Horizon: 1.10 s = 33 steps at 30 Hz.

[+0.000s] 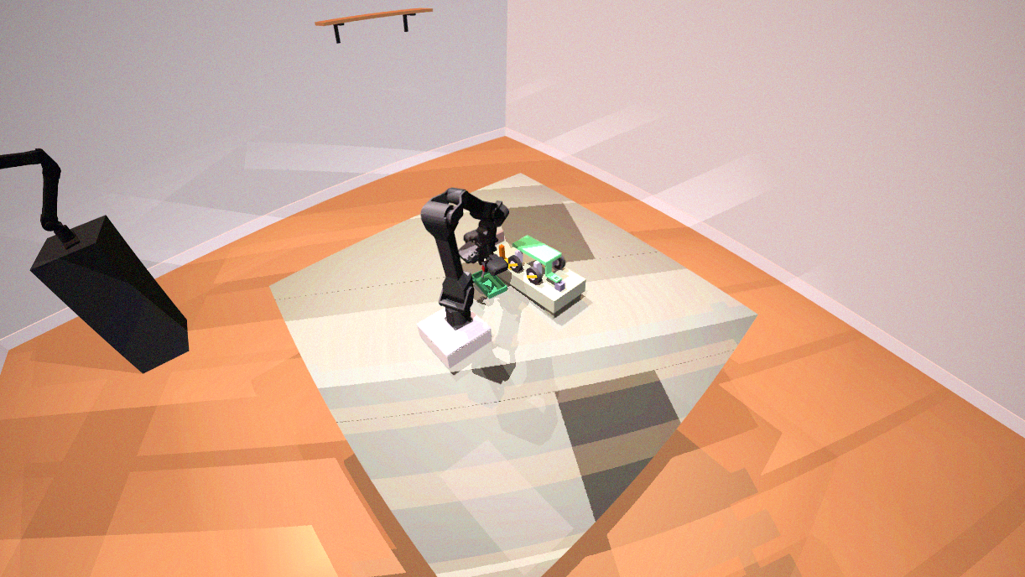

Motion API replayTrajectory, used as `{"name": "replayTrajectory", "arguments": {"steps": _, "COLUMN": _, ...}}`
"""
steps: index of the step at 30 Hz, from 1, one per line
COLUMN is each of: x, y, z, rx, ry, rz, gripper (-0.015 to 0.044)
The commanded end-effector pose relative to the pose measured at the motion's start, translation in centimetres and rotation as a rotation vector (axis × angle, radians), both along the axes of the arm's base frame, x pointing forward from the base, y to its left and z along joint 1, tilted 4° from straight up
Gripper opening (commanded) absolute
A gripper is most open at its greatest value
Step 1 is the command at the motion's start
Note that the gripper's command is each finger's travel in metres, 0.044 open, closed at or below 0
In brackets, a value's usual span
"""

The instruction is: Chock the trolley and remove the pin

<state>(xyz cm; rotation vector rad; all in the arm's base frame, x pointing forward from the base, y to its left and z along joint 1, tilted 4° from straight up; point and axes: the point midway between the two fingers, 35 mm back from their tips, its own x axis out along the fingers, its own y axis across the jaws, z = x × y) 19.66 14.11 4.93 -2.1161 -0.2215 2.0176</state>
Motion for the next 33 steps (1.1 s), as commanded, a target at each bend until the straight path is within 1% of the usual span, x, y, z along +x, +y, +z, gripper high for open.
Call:
{"name": "replayTrajectory", "arguments": {"steps": 1, "x": 0.0, "y": -0.3, "z": -0.2, "rx": 0.003, "ry": 0.0, "rz": 0.003, "gripper": 0.019}}
{"name": "replayTrajectory", "arguments": {"steps": 33, "x": 0.0, "y": -1.9, "z": -1.0, "rx": 0.002, "ry": 0.0, "rz": 0.003, "gripper": 0.019}}
